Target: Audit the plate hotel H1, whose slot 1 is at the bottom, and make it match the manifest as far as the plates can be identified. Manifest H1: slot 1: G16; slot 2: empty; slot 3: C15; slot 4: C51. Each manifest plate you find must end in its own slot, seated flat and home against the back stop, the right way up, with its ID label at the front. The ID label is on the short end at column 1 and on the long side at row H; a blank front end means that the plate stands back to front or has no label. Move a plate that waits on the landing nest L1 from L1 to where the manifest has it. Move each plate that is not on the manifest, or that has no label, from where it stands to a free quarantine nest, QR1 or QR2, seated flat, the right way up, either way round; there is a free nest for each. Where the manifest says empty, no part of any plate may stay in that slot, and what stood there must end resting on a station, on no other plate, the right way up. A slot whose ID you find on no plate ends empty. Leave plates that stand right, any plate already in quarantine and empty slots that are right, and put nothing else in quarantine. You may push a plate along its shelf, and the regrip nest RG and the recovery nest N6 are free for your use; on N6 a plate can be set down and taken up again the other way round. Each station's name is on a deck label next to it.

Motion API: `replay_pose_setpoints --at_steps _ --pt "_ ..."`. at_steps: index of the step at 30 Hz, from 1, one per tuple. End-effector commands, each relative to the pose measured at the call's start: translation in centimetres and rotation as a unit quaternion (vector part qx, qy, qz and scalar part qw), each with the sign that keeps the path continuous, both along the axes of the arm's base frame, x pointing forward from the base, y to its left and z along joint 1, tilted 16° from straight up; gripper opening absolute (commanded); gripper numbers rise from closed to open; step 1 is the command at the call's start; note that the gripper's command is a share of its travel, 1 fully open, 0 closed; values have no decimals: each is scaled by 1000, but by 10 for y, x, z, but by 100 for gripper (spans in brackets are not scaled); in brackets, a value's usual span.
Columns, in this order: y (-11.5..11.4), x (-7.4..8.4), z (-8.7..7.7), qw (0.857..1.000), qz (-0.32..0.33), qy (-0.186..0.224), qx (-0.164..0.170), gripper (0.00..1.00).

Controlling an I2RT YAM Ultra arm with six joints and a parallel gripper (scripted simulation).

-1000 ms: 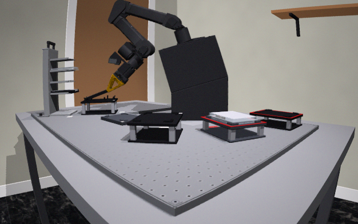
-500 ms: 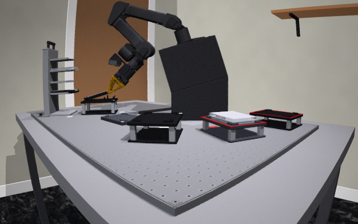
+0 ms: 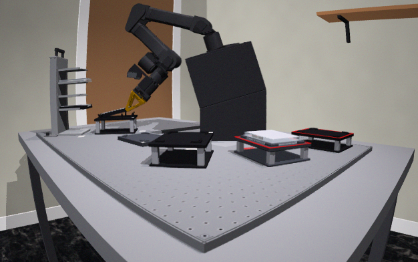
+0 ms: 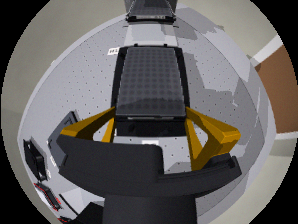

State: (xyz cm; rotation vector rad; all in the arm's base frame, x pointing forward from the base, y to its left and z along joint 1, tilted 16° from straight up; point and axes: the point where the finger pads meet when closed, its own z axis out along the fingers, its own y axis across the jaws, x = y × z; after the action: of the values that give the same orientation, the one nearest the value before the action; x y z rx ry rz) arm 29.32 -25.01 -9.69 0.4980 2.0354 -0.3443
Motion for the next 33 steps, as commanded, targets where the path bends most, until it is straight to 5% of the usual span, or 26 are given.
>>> replay_pose_setpoints --at_steps 1,33 --pt "-2 3 1 1000 1 -5 -4 86" --pt "-4 6 -12 1000 1 -5 -3 86"
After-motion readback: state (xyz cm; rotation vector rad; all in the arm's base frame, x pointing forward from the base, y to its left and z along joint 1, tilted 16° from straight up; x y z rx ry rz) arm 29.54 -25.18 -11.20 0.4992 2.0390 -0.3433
